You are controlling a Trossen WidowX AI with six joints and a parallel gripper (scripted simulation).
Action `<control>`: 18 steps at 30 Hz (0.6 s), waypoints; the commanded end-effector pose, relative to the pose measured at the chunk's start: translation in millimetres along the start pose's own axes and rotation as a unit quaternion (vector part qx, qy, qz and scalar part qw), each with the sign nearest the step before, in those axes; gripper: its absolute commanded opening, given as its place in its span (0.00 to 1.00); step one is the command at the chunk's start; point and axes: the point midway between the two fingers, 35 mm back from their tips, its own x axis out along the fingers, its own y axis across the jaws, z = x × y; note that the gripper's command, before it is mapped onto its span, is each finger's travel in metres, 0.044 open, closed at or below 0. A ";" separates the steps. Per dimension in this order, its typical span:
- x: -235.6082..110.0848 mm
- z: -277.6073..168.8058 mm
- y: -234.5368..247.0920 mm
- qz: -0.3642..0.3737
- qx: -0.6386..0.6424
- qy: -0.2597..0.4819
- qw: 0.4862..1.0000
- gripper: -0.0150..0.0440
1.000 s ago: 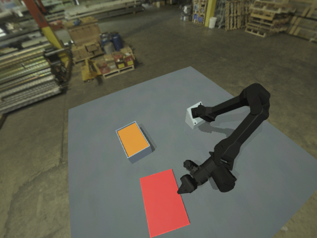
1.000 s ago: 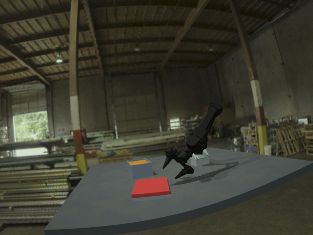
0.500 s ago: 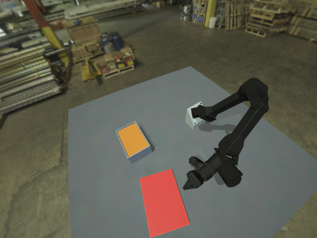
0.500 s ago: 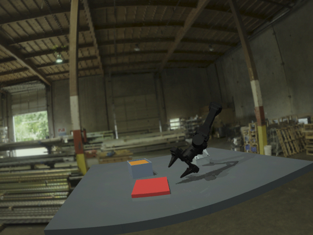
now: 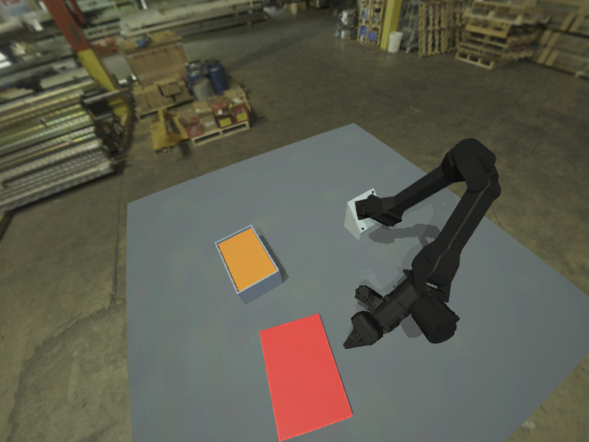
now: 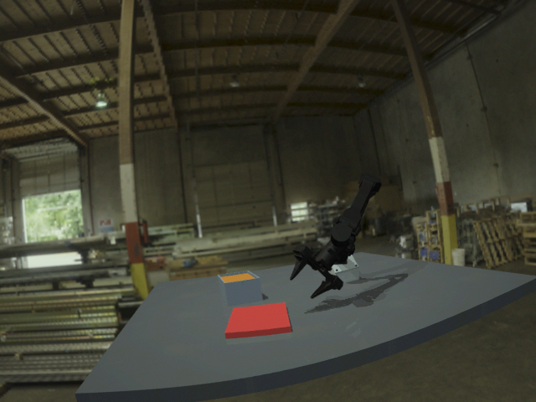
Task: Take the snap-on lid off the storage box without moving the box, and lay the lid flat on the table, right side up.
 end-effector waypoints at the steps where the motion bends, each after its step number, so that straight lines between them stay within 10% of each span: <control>1: -8.1 -0.7 4.8 -0.002 -0.001 0.001 1.000 1.00; 18: -37.6 -0.8 21.6 -0.001 -0.002 0.001 1.000 1.00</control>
